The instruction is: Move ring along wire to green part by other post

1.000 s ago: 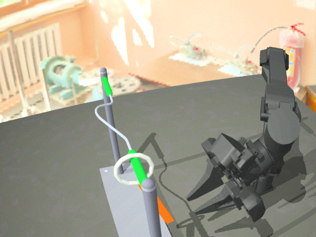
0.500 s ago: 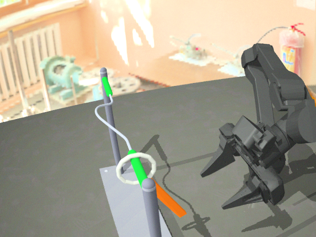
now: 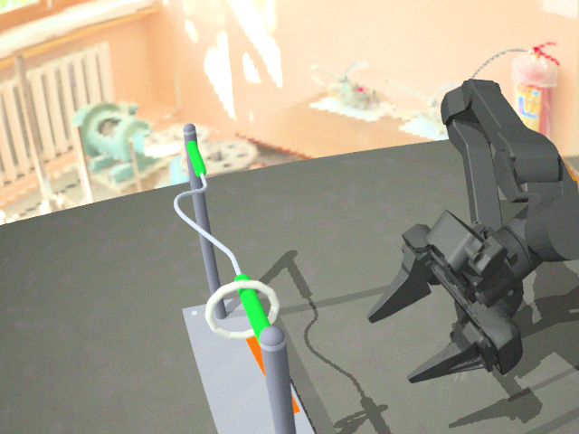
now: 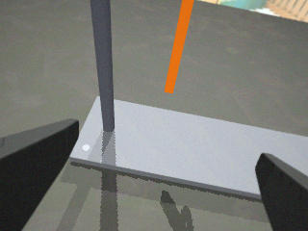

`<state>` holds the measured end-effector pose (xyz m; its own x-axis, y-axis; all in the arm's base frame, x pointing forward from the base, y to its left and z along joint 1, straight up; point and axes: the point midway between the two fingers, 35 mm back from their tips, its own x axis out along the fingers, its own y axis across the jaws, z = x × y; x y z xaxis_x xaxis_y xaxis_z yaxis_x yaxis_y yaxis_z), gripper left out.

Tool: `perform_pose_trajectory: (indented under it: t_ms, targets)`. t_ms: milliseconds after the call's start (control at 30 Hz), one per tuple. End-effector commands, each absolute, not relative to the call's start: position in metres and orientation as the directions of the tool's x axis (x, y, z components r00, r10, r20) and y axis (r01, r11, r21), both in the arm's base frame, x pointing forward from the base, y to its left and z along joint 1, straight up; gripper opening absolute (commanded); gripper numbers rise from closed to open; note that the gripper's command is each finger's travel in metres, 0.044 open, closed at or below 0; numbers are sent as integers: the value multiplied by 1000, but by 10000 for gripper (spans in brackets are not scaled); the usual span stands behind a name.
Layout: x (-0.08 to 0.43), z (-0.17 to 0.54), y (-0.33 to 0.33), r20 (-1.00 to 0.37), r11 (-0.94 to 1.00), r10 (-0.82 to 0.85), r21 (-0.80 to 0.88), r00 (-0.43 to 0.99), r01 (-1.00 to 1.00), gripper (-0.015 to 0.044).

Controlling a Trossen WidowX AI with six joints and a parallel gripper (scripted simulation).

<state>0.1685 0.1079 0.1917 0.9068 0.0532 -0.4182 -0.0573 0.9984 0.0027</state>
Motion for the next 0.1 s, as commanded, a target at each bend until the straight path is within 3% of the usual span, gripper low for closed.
perform_pose_trajectory:
  t_ms: [0,67]
  targets:
    - [169,192,107,-416,999,51,6,908,-53,440]
    - [169,192,107,-416,999,51,6,908,-53,440]
